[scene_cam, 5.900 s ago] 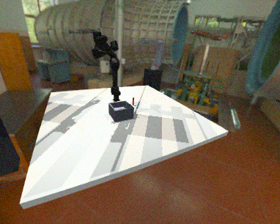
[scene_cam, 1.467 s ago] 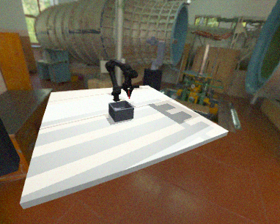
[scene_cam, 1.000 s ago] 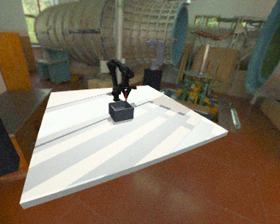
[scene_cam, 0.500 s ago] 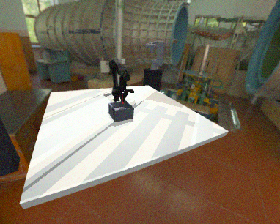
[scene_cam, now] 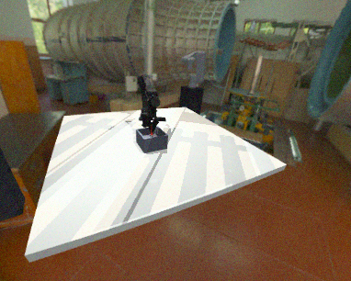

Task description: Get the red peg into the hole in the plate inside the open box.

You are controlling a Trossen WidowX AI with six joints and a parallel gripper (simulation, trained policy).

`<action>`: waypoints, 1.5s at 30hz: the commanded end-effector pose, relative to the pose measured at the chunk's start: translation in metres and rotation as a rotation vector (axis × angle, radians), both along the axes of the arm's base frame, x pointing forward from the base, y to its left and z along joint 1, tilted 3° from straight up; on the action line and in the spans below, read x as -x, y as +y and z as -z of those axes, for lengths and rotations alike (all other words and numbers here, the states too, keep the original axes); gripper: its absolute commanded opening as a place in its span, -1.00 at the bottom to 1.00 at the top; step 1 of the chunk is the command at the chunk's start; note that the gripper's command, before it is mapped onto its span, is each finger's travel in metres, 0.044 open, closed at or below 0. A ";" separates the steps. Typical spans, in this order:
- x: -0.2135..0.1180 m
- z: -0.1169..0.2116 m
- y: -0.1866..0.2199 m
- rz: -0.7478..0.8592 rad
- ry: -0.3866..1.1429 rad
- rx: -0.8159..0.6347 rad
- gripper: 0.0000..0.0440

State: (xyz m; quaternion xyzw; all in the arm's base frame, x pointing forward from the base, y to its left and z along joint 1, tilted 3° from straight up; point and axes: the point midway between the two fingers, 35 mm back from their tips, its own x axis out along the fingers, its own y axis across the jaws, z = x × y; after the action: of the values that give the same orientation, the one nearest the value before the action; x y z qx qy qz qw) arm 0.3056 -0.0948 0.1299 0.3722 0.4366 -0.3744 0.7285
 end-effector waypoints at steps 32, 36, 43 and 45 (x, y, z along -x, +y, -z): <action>-0.039 0.011 -0.024 -0.166 0.164 0.019 -0.33; -0.042 0.011 -0.028 -0.182 0.182 0.023 -0.33; -0.047 0.012 -0.036 -0.201 0.214 0.025 -0.32; -0.047 0.012 -0.039 -0.206 0.223 0.025 -0.32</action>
State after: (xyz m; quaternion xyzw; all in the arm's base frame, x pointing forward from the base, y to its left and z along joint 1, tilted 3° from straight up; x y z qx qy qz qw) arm 0.3505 -0.1294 0.1182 0.2794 0.5404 -0.3427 0.7159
